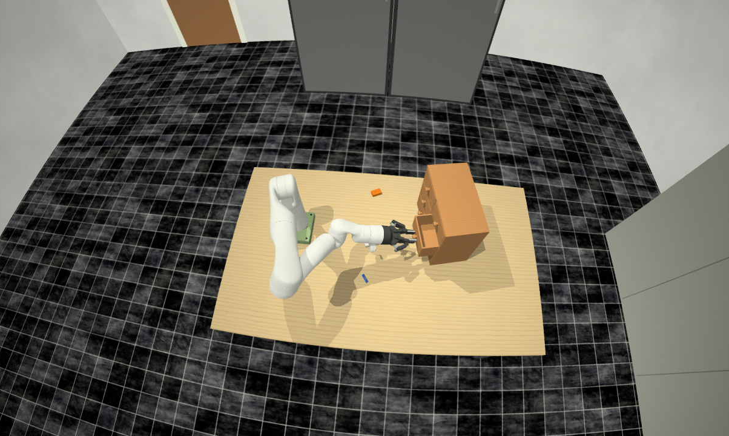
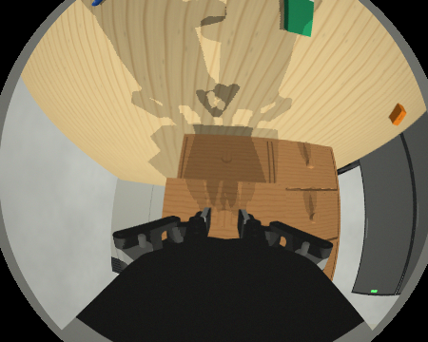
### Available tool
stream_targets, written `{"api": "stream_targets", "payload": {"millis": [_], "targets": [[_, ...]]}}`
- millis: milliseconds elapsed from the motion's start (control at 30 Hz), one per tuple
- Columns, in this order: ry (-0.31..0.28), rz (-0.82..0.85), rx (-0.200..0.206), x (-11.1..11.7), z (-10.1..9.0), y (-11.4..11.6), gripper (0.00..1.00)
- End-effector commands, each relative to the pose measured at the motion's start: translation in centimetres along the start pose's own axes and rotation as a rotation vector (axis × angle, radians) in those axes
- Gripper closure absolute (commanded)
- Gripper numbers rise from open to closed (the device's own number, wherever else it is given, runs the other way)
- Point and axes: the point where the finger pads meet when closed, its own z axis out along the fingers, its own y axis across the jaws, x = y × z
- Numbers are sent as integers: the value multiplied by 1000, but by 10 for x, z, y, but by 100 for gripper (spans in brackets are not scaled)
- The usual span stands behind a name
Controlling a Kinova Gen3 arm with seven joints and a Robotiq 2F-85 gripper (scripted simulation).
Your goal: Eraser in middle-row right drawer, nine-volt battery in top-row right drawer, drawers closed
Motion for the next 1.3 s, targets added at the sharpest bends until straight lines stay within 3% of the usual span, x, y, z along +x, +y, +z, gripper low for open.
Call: {"api": "stream_targets", "payload": {"millis": [0, 300, 567, 900, 1067, 1267], "targets": [[-1, -1, 0, -1, 0, 0, 67], [-1, -1, 0, 3, -11, 0, 67], [-1, -1, 0, 15, -44, 0, 67], [-1, -1, 0, 16, -51, 0, 67], [-1, -1, 0, 16, -76, 0, 67], [-3, -1, -25, 15, -92, 0, 67]]}}
